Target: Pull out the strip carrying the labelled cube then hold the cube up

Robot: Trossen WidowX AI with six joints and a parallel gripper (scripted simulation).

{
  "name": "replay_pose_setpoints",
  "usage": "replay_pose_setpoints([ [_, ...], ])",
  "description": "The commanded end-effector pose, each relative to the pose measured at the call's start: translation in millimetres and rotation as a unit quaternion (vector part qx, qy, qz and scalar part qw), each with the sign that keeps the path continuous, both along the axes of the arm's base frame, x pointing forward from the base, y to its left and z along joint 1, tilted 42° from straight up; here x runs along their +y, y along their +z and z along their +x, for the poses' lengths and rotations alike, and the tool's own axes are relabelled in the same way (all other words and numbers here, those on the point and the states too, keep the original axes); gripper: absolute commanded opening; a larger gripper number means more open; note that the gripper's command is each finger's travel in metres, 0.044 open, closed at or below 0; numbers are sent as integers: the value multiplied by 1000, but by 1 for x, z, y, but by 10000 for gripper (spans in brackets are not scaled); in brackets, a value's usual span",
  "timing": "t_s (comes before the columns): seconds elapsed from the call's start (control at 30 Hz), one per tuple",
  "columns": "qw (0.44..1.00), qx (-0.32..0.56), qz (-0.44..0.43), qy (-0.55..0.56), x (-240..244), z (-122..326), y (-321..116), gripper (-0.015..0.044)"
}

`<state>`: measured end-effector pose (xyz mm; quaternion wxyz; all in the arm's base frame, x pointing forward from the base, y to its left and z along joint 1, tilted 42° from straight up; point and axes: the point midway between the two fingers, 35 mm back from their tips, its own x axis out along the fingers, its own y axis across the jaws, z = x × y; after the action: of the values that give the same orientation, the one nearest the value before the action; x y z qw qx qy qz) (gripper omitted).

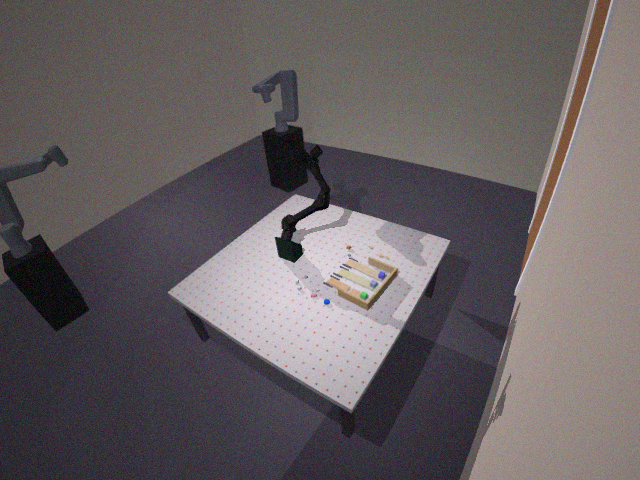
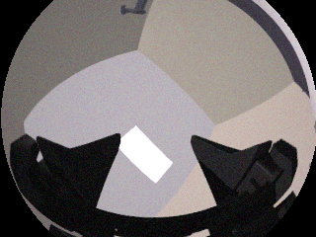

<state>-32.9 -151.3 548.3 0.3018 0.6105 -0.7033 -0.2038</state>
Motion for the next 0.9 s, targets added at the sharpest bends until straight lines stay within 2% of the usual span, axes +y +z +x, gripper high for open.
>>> replay_pose_setpoints([
  [0.0,1000,2,0,3,0,-1,-1,400],
  [0.23,992,69,4,103,-31,-16,-26,400],
  [0.43,970,143,-2,195,-73,-8,-59,400],
  [0.63,933,222,-19,283,-115,25,-100,400],
  [0.87,867,308,-54,387,-147,94,-156,400],
])
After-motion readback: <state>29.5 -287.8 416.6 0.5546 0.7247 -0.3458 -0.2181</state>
